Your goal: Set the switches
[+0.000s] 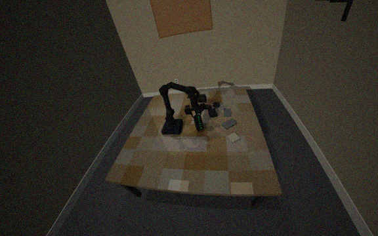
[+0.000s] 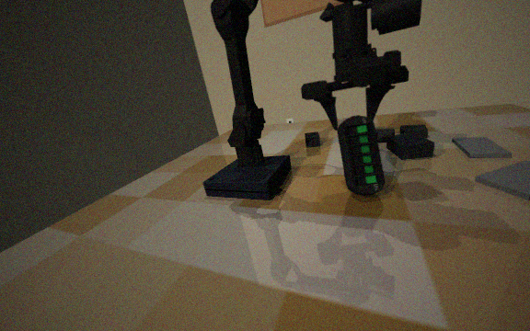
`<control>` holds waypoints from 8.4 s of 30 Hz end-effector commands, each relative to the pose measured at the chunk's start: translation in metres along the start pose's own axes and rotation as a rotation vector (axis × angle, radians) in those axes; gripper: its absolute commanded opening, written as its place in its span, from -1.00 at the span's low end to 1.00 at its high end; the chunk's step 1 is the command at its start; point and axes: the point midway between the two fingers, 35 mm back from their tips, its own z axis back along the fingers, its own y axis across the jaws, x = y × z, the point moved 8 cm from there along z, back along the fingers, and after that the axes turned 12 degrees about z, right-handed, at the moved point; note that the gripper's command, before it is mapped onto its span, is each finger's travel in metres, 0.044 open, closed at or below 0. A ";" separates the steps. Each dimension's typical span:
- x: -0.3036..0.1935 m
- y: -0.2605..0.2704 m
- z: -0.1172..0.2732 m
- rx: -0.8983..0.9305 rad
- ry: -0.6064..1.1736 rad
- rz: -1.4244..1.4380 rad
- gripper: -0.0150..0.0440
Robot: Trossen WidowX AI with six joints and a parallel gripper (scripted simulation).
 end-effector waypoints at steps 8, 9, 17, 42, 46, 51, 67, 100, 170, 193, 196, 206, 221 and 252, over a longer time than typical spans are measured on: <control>-0.009 0.000 -0.007 -0.007 0.010 -0.006 0.65; -0.009 0.001 -0.008 -0.007 0.010 -0.006 0.65; -0.015 0.002 -0.010 -0.007 0.010 -0.006 0.65; -0.032 0.005 -0.020 -0.006 0.012 -0.005 0.65; -0.034 0.006 -0.021 -0.006 0.012 -0.005 0.65; -0.037 0.007 -0.024 -0.006 0.013 -0.005 0.65; -0.047 0.009 -0.031 -0.006 0.014 -0.005 0.65; -0.064 0.012 -0.049 -0.005 0.015 -0.005 0.65; -0.080 0.015 -0.098 -0.005 0.017 -0.005 0.65; -0.079 0.017 -0.100 0.003 0.019 0.001 1.00; -0.079 0.017 -0.100 0.003 0.019 0.001 1.00; -0.020 0.004 -0.060 0.002 0.013 0.000 1.00; -0.020 0.004 -0.060 0.002 0.013 0.000 1.00; -0.019 0.004 -0.010 0.007 0.012 -0.004 -0.49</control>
